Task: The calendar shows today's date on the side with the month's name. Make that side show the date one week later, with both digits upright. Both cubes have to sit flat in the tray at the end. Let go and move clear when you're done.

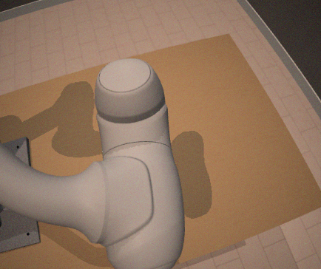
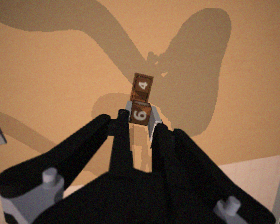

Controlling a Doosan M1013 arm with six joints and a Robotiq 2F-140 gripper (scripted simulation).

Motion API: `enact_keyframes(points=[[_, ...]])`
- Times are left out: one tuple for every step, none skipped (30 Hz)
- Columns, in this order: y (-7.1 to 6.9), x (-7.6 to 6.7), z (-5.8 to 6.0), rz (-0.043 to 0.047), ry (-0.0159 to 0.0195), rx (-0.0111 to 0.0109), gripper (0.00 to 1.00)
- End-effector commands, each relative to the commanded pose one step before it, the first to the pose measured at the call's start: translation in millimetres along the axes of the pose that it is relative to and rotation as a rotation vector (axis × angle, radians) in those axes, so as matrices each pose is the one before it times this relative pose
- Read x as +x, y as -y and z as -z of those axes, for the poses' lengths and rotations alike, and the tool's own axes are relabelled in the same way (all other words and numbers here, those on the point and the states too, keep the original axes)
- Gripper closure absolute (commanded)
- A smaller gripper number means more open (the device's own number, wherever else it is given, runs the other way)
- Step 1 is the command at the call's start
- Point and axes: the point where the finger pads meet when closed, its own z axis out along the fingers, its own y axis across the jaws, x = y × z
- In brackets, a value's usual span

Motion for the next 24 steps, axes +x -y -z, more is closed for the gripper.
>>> enact_keyframes(points=[[0.02, -0.01, 0.12, -0.00002, -0.00007, -0.00007, 0.76], [0.00, 0.00, 0.00, 0.00000, 0.00000, 0.00000, 0.76], [-0.14, 1.38, -0.10, 0.00463, -0.00001, 0.00000, 0.76], [-0.77, 7.78, -0.55, 0.02604, -0.00004, 0.00001, 0.76], [-1.69, 16.08, -1.17, 0.05356, -0.00007, 0.00001, 0.76], [0.00, 0.00, 0.00, 0.00000, 0.00000, 0.00000, 0.76], [0.00, 0.00, 0.00, 0.00000, 0.00000, 0.00000, 0.76], [-2.84, 22.66, -1.71, 0.07497, -0.00005, 0.00001, 0.76], [-4.03, 25.22, -1.99, 0.08293, 0.00000, -0.00001, 0.76], [0.00, 0.00, 0.00, 0.00000, 0.00000, 0.00000, 0.76], [-3.49, 16.76, -1.38, 0.05506, 0.00004, -0.00001, 0.76], [-1.49, 6.04, -0.51, 0.01991, 0.00002, 0.00000, 0.76], [-4.03, 16.33, -1.40, 0.05356, 0.00007, -0.00001, 0.76], [-2.23, 7.91, -0.70, 0.02604, 0.00005, -0.00001, 0.76], [-0.42, 1.40, -0.12, 0.00463, 0.00001, 0.00000, 0.76], [0.00, 0.00, 0.00, 0.00000, 0.00000, 0.00000, 0.76], [0.00, 0.00, 0.00, 0.00000, 0.00000, 0.00000, 0.76], [0.00, 0.00, 0.00, 0.00000, 0.00000, 0.00000, 0.76], [0.00, 0.00, 0.00, 0.00000, 0.00000, 0.00000, 0.76], [0.00, 0.00, 0.00, 0.00000, 0.00000, 0.00000, 0.76], [0.00, 0.00, 0.00, 0.00000, 0.00000, 0.00000, 0.76], [0.00, 0.00, 0.00, 0.00000, 0.00000, 0.00000, 0.76], [0.00, 0.00, 0.00, 0.00000, 0.00000, 0.00000, 0.76], [0.00, 0.00, 0.00, 0.00000, 0.00000, 0.00000, 0.76]])
